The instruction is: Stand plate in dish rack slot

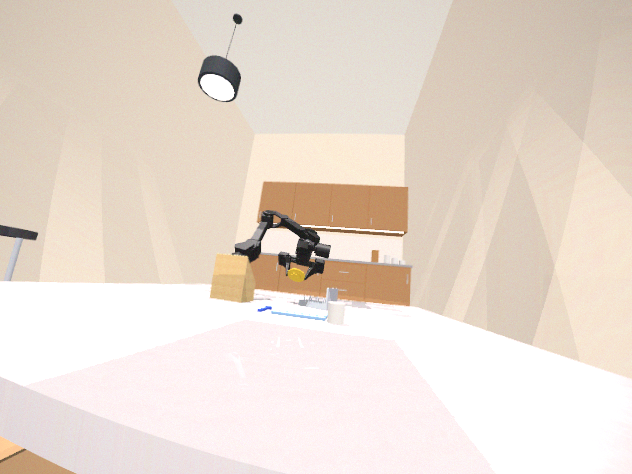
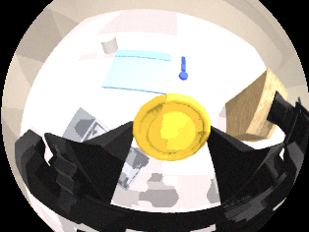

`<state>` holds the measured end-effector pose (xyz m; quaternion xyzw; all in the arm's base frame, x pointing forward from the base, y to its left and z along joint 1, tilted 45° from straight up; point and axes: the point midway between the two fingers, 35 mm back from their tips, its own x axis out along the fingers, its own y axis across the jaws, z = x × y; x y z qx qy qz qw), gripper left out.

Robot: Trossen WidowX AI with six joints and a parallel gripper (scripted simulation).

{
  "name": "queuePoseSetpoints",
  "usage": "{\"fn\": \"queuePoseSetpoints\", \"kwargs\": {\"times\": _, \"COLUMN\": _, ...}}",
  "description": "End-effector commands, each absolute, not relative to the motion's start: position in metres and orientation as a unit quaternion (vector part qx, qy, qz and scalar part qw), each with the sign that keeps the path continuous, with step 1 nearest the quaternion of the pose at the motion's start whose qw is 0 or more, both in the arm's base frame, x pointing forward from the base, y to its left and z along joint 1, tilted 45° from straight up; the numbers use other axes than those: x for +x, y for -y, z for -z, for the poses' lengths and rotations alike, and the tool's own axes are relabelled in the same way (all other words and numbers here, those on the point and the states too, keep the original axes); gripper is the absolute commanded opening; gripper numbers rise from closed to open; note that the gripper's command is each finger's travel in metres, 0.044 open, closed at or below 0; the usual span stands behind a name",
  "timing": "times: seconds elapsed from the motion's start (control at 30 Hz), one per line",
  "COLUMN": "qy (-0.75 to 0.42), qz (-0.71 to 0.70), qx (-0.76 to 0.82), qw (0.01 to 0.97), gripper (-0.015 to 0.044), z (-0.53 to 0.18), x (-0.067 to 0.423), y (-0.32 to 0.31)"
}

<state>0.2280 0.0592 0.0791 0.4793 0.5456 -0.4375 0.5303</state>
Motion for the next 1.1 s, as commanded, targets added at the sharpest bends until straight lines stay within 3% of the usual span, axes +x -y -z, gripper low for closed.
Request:
{"fn": "queuePoseSetpoints", "kwargs": {"times": 0.0, "qy": -0.523, "qz": 0.433, "qx": 0.457, "qw": 0.574, "gripper": 0.0, "z": -0.072, "x": 0.23, "y": -0.06}}
{"fn": "queuePoseSetpoints", "kwargs": {"times": 1.07, "qy": -0.284, "qz": 0.309, "qx": 0.362, "qw": 0.832, "gripper": 0.0, "z": -0.069, "x": 0.248, "y": -0.096}}
